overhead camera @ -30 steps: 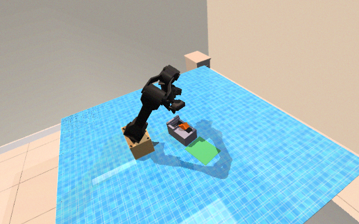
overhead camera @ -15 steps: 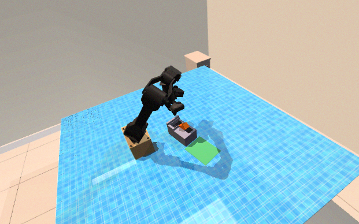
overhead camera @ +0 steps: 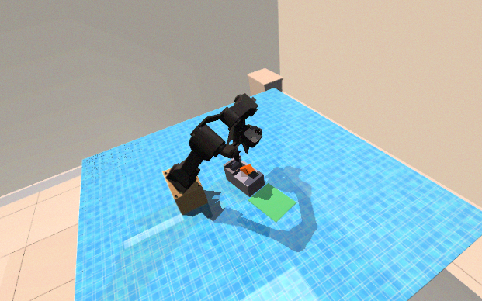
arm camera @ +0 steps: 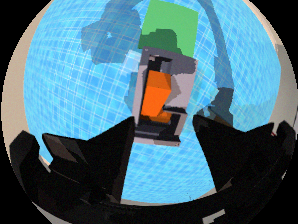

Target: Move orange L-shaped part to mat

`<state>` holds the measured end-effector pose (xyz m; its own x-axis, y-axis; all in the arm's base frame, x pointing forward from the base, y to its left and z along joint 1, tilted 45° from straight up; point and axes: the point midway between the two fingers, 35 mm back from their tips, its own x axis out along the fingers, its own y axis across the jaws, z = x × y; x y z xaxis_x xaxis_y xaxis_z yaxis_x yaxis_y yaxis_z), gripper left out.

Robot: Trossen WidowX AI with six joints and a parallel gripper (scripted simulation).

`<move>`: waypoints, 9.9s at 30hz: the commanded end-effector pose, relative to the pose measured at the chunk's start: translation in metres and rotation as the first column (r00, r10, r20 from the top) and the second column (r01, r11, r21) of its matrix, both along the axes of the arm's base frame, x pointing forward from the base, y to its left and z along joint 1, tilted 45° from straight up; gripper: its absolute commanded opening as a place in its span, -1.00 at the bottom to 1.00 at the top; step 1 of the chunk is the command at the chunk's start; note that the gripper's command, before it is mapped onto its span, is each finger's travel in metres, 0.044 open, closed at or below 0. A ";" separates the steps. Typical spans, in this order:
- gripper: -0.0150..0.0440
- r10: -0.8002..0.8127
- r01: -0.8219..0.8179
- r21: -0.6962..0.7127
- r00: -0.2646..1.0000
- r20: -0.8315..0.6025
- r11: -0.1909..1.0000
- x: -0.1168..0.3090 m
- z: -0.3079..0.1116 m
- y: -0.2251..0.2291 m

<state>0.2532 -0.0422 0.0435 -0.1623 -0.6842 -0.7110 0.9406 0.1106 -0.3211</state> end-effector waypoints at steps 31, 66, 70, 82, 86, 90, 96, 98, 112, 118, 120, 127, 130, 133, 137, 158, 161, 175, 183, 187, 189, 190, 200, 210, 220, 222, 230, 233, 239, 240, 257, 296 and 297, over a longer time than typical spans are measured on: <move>0.46 -0.125 0.129 -0.018 0.978 0.166 0.991 0.002 -0.022 -0.041; -0.15 -0.133 0.138 -0.014 0.975 0.180 0.990 -0.001 -0.039 -0.059; -0.49 -0.133 0.138 -0.014 0.975 0.180 0.990 -0.001 -0.039 -0.059; -0.49 -0.129 0.134 -0.016 0.976 0.173 0.991 0.000 -0.032 -0.052; -0.49 -0.128 0.132 -0.017 0.977 0.170 0.991 0.000 -0.028 -0.048; -0.49 -0.127 0.131 -0.018 0.978 0.168 0.991 0.001 -0.024 -0.043; -0.49 -0.126 0.131 -0.018 0.978 0.167 0.991 0.002 -0.018 -0.037; -0.49 -0.126 0.130 -0.018 0.978 0.166 0.991 0.002 -0.016 -0.035; -0.49 -0.125 0.130 -0.018 0.978 0.165 0.991 0.005 0.000 -0.020; -0.49 -0.125 0.130 -0.017 0.978 0.165 0.991 0.006 0.007 -0.013; -0.49 -0.125 0.130 -0.017 0.978 0.165 0.991 0.007 0.009 -0.011; -0.49 -0.125 0.130 -0.017 0.978 0.165 0.991 0.008 0.017 -0.003; -0.49 -0.125 0.130 -0.017 0.978 0.165 0.991 0.009 0.021 0.000; -0.49 -0.125 0.130 -0.017 0.978 0.165 0.991 0.009 0.022 0.002; -0.49 -0.125 0.130 -0.017 0.978 0.165 0.991 0.009 0.022 0.002; -0.49 -0.125 0.130 -0.019 0.978 0.165 0.991 0.008 0.067 -0.047; -0.49 -0.125 0.130 -0.020 0.978 0.165 0.991 0.008 0.076 -0.056; -0.49 -0.124 0.130 -0.022 0.978 0.166 0.991 0.009 0.115 -0.097; -0.49 -0.124 0.130 -0.024 0.978 0.167 0.991 0.011 0.137 -0.119; -0.49 -0.124 0.130 -0.024 0.978 0.167 0.991 0.011 0.138 -0.120; -0.49 -0.124 0.130 -0.024 0.978 0.167 0.991 0.011 0.137 -0.121; -0.49 -0.124 0.130 -0.024 0.978 0.167 0.991 0.011 0.137 -0.121; -0.49 -0.124 0.130 -0.024 0.978 0.168 0.991 0.009 0.126 -0.131; -0.49 -0.124 0.130 -0.025 0.978 0.168 0.991 0.007 0.115 -0.143; -0.49 -0.124 0.130 -0.026 0.978 0.168 0.991 0.005 0.104 -0.154; -0.49 -0.124 0.130 -0.026 0.978 0.168 0.991 0.004 0.101 -0.156; -0.49 -0.124 0.130 -0.027 0.978 0.168 0.991 0.003 0.093 -0.165; -0.49 -0.124 0.130 -0.027 0.978 0.168 0.991 0.002 0.089 -0.168; -0.49 -0.124 0.130 -0.028 0.978 0.168 0.991 0.000 0.082 -0.175; -0.49 -0.124 0.130 -0.028 0.978 0.168 0.991 0.000 0.082 -0.176; -0.40 -0.129 0.137 -0.033 0.977 0.173 0.990 -0.001 0.082 -0.177; 0.86 -0.113 0.117 -0.018 0.980 0.164 0.993 0.013 0.136 -0.118; 0.86 -0.113 0.117 -0.018 0.980 0.164 0.993 0.013 0.136 -0.118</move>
